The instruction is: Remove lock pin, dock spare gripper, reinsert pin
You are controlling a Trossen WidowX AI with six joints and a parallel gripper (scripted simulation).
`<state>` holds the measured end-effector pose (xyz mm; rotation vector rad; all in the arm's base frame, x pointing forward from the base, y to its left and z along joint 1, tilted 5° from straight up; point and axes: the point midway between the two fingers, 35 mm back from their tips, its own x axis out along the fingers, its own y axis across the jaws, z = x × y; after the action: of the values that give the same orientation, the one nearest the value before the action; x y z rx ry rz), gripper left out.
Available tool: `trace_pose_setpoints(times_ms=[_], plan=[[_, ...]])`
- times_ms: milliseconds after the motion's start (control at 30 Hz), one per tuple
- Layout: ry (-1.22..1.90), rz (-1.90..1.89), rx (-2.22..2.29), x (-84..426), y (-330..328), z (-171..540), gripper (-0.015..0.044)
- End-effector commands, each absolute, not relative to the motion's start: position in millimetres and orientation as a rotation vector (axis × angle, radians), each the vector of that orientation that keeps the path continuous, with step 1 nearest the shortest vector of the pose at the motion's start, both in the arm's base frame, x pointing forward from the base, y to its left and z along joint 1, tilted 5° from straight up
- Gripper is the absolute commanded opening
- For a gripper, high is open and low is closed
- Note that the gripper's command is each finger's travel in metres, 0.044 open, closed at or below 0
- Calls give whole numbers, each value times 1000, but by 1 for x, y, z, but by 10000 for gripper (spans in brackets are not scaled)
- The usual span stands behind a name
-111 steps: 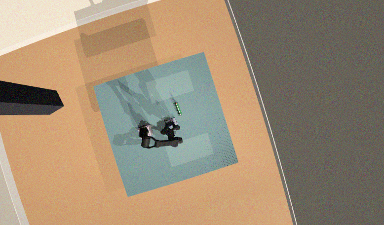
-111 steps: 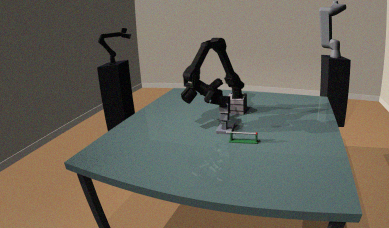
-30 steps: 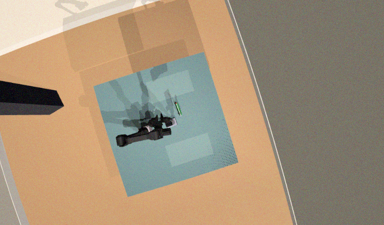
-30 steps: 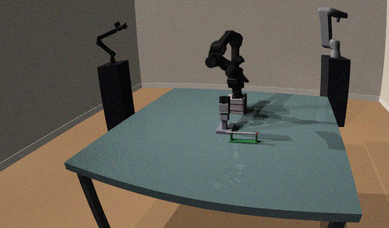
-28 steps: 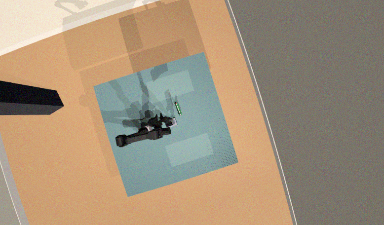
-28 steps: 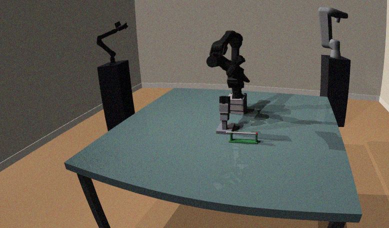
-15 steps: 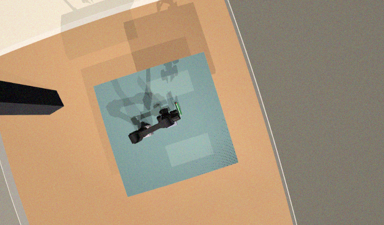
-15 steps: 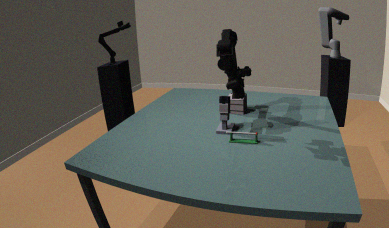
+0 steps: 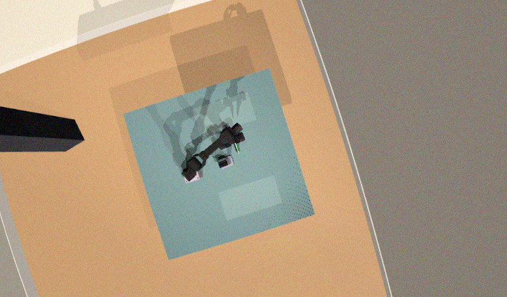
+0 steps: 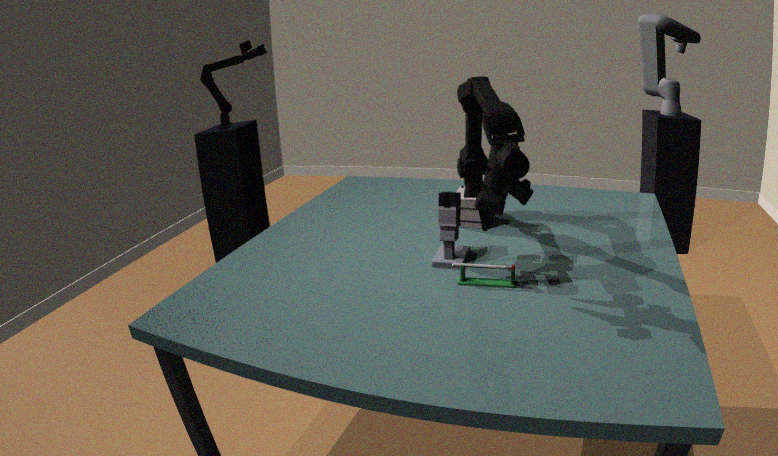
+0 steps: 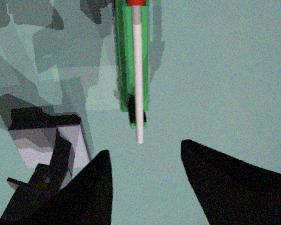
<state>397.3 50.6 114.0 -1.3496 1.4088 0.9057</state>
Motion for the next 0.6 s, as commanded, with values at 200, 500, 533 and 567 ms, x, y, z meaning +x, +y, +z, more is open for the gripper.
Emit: trace_pose_setpoints(times_ms=[200,500,533,567], plan=[[1427,876,-1353,406,45,89,180],[1431,877,-1348,409,42,40,180],[1431,877,-1348,409,42,39,180],[1431,877,-1348,409,42,39,180]])
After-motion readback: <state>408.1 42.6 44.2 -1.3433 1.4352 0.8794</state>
